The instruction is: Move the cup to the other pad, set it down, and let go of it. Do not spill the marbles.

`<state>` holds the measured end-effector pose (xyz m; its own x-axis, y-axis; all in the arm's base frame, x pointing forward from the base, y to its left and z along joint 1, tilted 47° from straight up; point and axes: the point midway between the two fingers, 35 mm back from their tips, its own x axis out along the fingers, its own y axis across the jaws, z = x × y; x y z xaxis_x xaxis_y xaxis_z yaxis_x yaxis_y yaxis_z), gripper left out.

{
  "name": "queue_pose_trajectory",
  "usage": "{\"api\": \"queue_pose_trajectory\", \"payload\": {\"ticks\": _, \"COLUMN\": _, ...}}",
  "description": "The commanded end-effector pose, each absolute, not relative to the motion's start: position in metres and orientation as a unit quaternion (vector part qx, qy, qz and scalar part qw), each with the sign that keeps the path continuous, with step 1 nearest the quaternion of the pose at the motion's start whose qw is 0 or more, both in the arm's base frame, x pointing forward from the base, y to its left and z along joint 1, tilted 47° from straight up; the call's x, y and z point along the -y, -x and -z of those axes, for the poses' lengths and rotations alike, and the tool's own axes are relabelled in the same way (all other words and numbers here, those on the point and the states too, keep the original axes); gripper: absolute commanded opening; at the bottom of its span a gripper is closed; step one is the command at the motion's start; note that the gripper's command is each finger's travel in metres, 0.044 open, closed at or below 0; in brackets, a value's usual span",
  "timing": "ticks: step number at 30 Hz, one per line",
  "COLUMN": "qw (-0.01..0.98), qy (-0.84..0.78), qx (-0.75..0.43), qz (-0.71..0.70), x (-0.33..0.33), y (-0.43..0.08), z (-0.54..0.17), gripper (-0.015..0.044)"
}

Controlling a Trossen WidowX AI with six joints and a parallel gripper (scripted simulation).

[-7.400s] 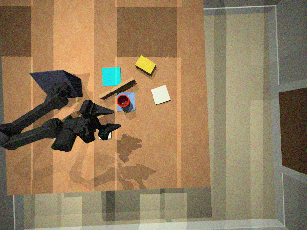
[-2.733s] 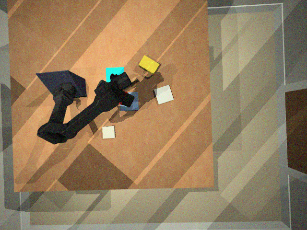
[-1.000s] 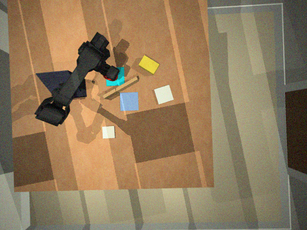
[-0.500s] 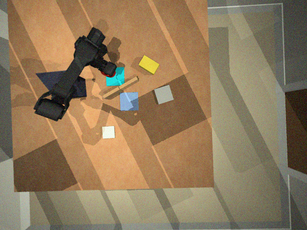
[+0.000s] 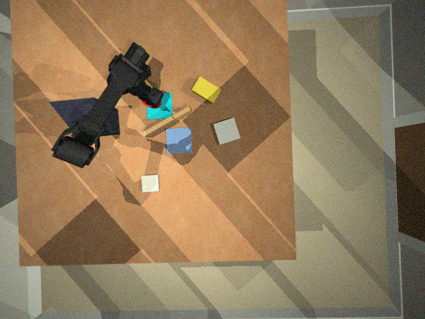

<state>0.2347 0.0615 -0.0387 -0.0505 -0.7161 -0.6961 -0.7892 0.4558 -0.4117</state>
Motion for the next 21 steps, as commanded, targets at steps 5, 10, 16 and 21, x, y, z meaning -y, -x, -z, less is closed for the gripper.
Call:
{"api": "queue_pose_trajectory", "payload": {"ticks": 5, "qw": 0.448, "qy": 0.522, "qx": -0.724, "qz": -0.04, "x": -0.052, "y": -0.233, "z": 0.047, "gripper": 0.0}}
{"api": "queue_pose_trajectory", "payload": {"ticks": 10, "qw": 0.448, "qy": 0.523, "qx": -0.724, "qz": -0.04, "x": -0.046, "y": -0.233, "z": 0.053, "gripper": 0.0}}
{"api": "queue_pose_trajectory", "payload": {"ticks": 16, "qw": 0.448, "qy": 0.523, "qx": -0.724, "qz": -0.04, "x": -0.039, "y": -0.232, "z": 0.06, "gripper": 0.0}}
{"api": "queue_pose_trajectory", "payload": {"ticks": 21, "qw": 0.448, "qy": 0.523, "qx": -0.724, "qz": -0.04, "x": -0.033, "y": -0.231, "z": 0.065, "gripper": 0.0}}
